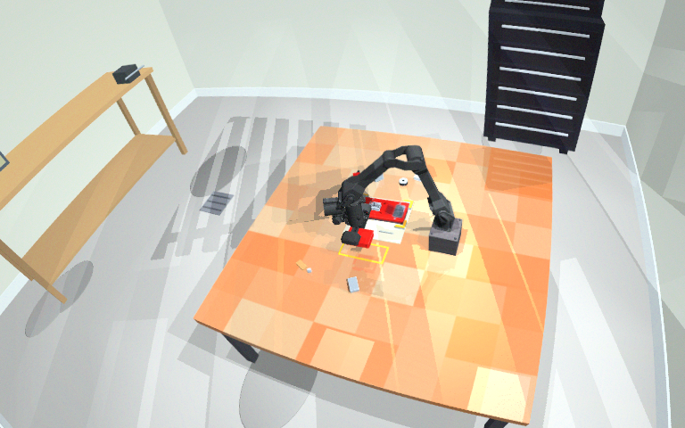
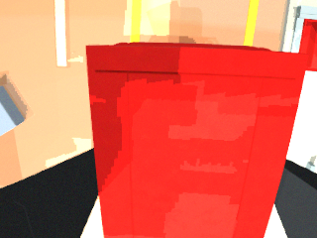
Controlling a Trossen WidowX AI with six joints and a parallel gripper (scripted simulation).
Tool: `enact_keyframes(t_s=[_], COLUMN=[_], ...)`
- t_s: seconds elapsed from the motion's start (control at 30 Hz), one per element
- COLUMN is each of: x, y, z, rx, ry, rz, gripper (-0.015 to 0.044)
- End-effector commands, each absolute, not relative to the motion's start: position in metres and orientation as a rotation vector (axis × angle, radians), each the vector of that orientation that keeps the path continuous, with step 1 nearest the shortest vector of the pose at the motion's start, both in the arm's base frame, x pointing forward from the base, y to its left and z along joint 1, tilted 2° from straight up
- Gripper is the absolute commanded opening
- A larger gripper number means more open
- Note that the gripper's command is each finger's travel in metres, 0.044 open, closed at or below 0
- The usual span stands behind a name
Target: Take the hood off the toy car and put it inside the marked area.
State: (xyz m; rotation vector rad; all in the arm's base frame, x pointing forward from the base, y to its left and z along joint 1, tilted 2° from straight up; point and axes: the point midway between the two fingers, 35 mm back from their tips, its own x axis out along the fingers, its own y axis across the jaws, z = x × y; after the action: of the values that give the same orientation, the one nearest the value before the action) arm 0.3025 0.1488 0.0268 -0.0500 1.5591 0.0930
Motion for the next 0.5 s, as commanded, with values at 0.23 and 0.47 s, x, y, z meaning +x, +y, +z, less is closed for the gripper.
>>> enact_keyframes(t_s=[0.23, 0.47], x=[0.301, 0.301], y=[0.149, 0.149], z=[0.015, 0.008], rx=[-0.048, -0.048], ry=[1.566, 1.566], rz=[0.089, 0.089], gripper=[0.0, 0.0])
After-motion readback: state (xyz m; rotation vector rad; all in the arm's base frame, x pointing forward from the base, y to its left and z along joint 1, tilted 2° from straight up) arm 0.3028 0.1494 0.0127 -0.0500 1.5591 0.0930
